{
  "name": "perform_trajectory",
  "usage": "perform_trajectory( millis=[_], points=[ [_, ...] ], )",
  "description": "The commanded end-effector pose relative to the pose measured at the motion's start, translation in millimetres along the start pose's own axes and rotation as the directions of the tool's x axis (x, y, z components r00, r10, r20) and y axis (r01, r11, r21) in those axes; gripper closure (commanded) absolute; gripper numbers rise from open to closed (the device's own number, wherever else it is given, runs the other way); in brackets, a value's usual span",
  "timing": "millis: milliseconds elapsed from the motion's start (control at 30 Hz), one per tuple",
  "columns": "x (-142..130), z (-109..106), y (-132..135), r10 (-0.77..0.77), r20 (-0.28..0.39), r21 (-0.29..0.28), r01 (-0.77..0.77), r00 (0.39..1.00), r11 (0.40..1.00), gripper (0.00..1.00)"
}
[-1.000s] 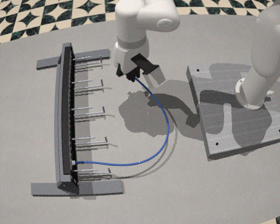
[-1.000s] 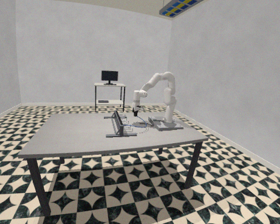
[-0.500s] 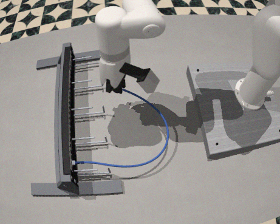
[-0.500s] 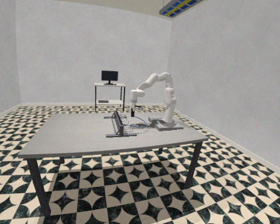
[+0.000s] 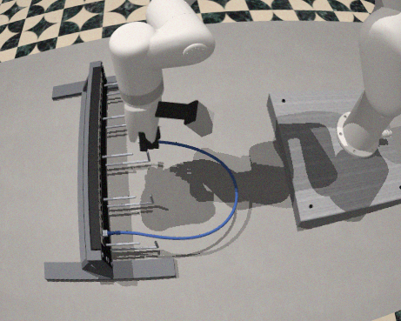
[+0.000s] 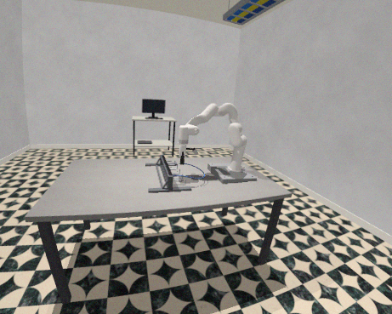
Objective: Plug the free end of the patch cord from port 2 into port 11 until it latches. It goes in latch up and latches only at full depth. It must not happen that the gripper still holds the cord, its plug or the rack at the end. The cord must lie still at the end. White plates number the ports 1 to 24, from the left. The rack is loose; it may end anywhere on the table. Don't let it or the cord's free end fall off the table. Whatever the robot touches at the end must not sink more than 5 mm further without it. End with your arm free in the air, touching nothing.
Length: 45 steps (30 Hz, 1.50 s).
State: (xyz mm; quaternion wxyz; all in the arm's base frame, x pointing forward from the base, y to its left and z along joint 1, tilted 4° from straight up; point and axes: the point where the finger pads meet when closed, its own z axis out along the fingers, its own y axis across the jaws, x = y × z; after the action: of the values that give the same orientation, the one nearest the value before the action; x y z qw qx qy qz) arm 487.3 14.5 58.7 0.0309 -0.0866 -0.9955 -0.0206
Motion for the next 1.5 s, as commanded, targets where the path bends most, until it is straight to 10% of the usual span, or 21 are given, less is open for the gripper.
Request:
perform_trajectory(
  millis=[0, 1467],
  points=[
    [-9, -4, 11, -0.080, -0.002, 0.001, 0.080, 0.997, 0.997, 1.00],
    [-22, -6, 28, -0.201, -0.003, 0.002, 0.201, 0.980, 0.980, 1.00]
  ],
)
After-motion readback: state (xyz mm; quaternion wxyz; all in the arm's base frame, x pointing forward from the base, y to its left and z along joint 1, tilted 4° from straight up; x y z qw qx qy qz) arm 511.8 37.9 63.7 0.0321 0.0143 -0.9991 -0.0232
